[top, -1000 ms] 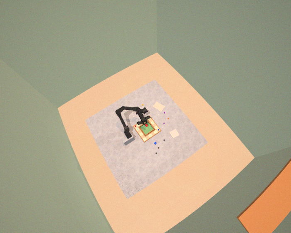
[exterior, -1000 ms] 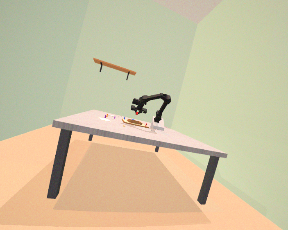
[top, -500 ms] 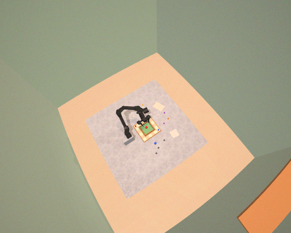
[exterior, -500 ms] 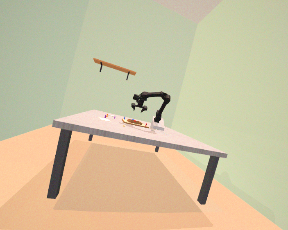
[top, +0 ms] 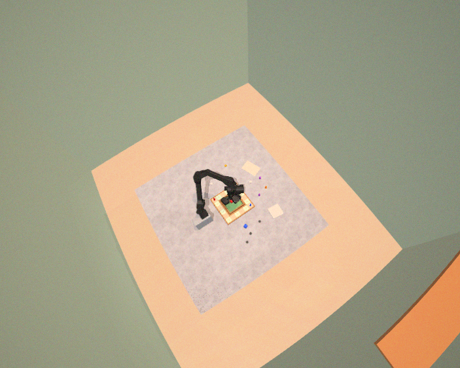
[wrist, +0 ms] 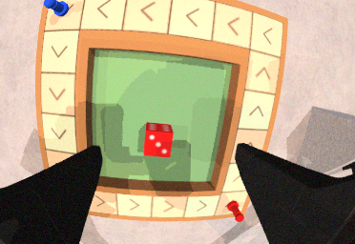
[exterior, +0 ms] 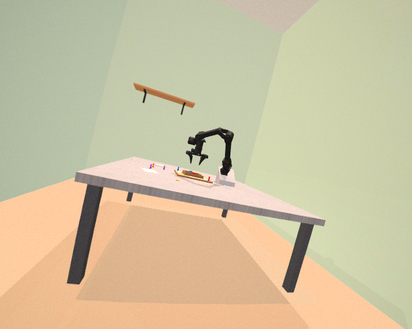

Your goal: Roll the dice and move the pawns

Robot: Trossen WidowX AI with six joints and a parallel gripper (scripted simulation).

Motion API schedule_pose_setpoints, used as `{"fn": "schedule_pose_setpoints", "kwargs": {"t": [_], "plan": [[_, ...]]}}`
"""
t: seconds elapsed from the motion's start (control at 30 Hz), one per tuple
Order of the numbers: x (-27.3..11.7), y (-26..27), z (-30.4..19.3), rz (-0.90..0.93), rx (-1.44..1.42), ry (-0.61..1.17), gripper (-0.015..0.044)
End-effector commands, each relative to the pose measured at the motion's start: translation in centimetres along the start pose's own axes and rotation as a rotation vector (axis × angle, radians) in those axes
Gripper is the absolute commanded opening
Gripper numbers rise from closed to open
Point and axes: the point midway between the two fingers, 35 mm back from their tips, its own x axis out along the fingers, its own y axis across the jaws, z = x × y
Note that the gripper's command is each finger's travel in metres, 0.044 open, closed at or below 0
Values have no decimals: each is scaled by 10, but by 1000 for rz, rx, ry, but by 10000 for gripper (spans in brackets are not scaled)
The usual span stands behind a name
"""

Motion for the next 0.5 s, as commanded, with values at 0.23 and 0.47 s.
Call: {"fn": "schedule_pose_setpoints", "kwargs": {"t": [0.23, 0.47], "plan": [[13, -7, 108, 4, -758, 22, 275], [25, -18, 157, 33, -1153, 26, 275]]}}
